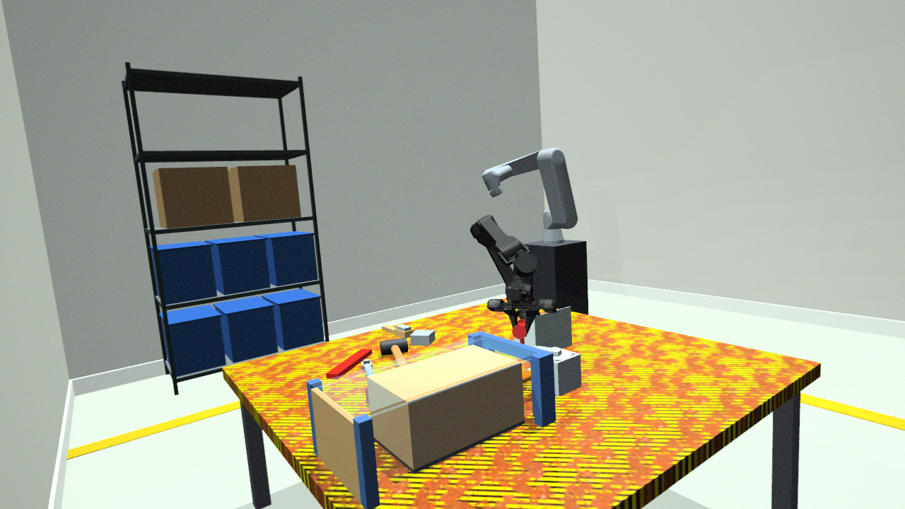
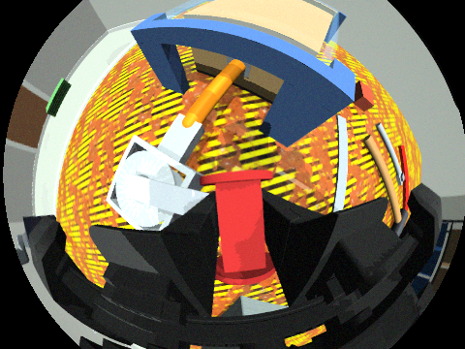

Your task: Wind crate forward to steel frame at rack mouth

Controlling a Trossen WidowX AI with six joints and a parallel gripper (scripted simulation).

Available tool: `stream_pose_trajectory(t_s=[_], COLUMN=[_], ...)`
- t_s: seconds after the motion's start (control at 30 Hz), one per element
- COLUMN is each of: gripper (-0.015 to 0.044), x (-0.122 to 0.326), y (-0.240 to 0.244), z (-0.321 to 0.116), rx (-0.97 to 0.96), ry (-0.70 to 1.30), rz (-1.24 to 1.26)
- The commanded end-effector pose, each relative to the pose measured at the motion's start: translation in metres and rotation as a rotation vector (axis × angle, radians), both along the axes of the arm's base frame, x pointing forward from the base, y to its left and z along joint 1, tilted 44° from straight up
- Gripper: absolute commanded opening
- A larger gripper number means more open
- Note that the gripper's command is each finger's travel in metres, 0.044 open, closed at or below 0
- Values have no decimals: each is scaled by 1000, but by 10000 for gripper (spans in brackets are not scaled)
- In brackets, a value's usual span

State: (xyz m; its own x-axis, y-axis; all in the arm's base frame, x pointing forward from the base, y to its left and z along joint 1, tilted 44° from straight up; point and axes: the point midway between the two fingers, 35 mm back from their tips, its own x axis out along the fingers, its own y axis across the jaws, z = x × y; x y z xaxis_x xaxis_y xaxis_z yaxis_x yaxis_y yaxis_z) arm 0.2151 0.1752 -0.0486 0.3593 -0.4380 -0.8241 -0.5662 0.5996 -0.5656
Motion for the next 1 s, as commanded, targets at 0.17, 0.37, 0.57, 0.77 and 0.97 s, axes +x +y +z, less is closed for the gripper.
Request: stream_pose_trajectory(t_s=[0.17,0.37,0.57,0.77,0.97], gripper=[0,0,0,0,0], x=[17,24,30,36,42], y=[5,8,12,16,21], z=[-6,-9,-12,-16,-19], rx=[2,3,3,3,4], ry=[-11,-12,-12,-13,-13], rz=[-4,-4,-4,-4,-4])
